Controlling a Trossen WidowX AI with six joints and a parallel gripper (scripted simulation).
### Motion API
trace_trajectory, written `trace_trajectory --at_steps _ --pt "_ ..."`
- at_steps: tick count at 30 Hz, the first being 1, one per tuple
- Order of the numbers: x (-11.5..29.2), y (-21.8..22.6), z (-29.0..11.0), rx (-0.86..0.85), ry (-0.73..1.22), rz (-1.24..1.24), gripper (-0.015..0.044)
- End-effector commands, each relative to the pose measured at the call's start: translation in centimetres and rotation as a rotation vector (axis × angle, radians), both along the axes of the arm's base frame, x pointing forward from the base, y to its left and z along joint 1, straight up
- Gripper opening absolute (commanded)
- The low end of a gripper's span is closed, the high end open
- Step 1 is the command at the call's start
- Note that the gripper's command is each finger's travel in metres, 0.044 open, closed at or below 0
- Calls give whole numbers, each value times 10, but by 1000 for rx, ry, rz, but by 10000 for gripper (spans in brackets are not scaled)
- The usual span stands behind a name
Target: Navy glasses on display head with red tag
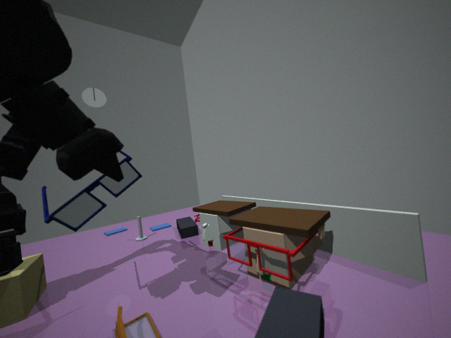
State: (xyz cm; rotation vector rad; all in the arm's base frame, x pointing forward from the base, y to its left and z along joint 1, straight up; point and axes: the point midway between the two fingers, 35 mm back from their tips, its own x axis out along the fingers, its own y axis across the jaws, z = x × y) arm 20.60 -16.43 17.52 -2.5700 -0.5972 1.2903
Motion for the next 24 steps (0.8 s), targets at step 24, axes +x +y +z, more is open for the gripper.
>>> trace_trajectory --at_steps 24 --pt "11 19 -29 -545 -302 906 0"
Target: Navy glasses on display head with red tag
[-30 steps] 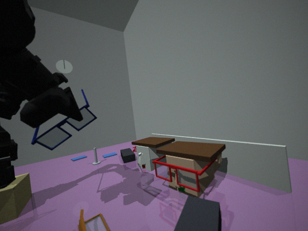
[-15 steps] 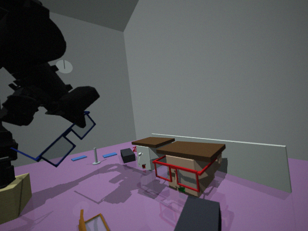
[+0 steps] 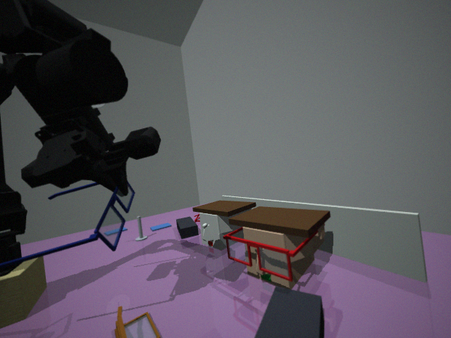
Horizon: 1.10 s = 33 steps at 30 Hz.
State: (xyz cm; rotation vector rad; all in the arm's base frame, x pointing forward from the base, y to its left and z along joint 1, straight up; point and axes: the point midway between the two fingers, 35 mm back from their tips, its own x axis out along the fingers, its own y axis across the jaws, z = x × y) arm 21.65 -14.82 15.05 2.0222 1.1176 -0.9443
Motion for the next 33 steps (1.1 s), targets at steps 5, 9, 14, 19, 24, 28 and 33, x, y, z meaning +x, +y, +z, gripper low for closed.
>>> trace_trajectory --at_steps 5,9,14,19,24,28,33 --pt "2 5 -9 -133 -76 275 0" --pt "4 8 -13 -200 -119 421 0" --pt "6 10 -17 -280 -172 607 0" --pt "8 13 -21 -354 -225 794 0" --pt "10 16 -25 -423 -277 984 0" --pt "12 18 -29 -474 -319 1138 0" --pt "14 20 -32 -532 -372 1331 0"
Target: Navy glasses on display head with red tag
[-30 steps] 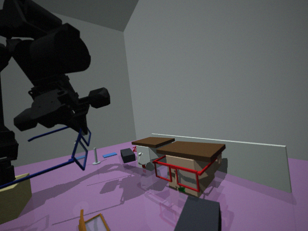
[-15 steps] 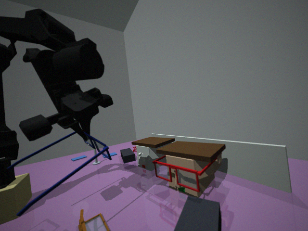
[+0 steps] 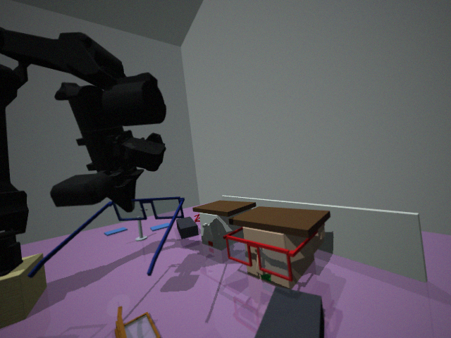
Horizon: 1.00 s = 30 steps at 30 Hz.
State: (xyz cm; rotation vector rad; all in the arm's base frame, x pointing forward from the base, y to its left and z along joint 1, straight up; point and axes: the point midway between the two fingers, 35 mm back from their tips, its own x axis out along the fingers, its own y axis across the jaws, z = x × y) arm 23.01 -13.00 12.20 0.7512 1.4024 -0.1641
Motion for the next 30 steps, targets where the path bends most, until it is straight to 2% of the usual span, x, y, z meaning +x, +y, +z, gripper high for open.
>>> trace_trajectory --at_steps 1,30 --pt "1 2 -5 -44 -24 142 0" --pt "14 16 -23 -335 -209 1301 0"
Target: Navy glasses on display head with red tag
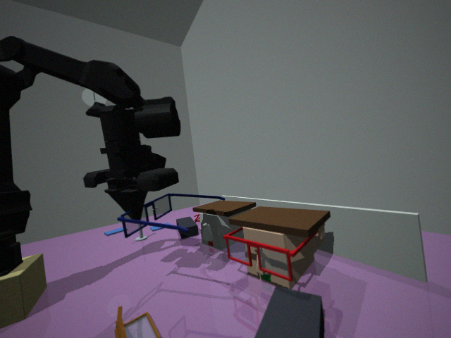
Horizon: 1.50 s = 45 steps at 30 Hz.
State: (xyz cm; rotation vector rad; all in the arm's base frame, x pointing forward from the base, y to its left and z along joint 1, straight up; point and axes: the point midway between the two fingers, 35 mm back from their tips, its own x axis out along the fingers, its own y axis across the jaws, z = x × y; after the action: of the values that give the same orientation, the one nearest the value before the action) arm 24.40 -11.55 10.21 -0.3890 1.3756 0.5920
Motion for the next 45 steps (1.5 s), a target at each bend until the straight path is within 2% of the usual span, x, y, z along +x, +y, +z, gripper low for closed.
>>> trace_trajectory --at_steps 1,20,30,45 --pt "1 2 -4 -33 -8 146 0" --pt "11 12 -13 -189 -43 920 0" --pt "11 11 -20 -266 -10 1139 0" --pt "15 12 -35 -205 -53 1144 0"
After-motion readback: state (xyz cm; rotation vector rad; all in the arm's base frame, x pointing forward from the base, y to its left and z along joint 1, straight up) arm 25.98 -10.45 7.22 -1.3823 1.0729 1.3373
